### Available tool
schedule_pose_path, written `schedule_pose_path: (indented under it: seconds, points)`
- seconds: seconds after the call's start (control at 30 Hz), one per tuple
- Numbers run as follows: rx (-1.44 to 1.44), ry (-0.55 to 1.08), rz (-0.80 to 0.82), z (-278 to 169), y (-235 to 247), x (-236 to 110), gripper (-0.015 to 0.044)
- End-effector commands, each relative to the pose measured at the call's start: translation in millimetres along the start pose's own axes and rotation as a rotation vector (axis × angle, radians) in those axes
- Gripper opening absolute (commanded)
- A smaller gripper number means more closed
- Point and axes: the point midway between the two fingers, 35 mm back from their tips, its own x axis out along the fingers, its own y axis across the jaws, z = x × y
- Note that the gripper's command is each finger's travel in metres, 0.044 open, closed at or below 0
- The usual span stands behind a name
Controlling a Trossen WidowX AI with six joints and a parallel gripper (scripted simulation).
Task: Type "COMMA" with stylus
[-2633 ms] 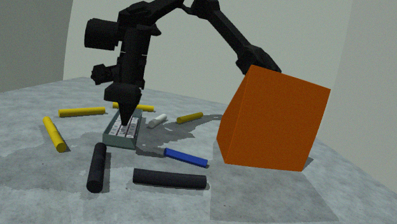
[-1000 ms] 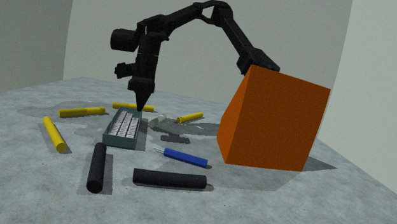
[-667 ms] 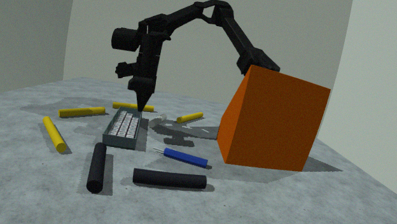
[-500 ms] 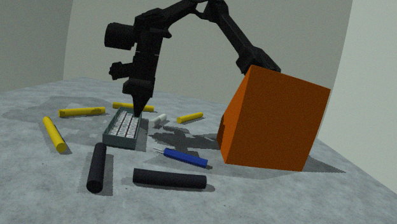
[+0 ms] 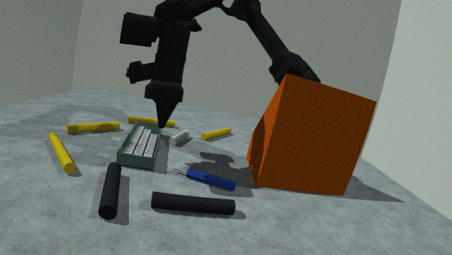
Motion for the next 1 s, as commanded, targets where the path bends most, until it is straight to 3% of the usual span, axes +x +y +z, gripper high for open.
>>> schedule_pose_path:
  seconds: [0.0,0.27,0.37,0.47,0.63,0.97]
  points:
    - [0.015,-0.024,0.006,4,0,-35,0.0]
    - [0.013,-0.03,0.003,7,0,-31,0.0]
    - [0.018,-0.022,0.008,5,2,-30,0.0079]
    - [0.144,0.132,0.083,-15,27,-13,0.015]
    - [0.407,0.479,0.123,-60,69,6,0.015]
    - [0.417,0.493,0.122,-62,69,7,0.015]
